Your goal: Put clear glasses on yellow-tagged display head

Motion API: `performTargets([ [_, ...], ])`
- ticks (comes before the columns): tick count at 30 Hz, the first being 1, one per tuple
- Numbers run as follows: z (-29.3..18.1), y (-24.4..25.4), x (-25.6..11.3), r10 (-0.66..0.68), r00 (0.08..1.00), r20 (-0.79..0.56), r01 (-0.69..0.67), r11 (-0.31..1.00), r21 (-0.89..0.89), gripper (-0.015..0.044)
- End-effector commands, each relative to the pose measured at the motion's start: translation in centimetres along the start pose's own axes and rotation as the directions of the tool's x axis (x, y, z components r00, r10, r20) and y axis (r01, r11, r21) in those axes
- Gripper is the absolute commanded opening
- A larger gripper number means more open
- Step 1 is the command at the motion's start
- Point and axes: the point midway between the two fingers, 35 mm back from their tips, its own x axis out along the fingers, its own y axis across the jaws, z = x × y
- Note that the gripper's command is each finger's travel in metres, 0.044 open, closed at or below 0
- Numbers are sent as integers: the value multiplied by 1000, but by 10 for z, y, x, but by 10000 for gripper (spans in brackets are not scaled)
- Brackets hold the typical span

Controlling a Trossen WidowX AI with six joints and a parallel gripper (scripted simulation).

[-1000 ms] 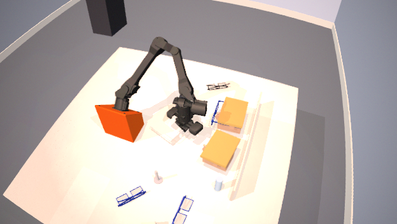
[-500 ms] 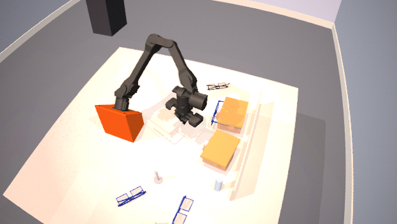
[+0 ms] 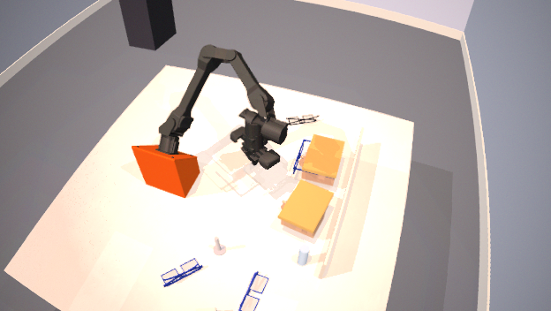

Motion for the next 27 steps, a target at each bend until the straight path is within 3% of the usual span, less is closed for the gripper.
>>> performTargets([
  [1,5,7,-1,-11,999,-36,14,996,88,0],
  [14,21,29,-3,-66,989,-130,112,915,387,0],
  [27,34,51,-7,-139,970,-199,236,733,638,0],
])
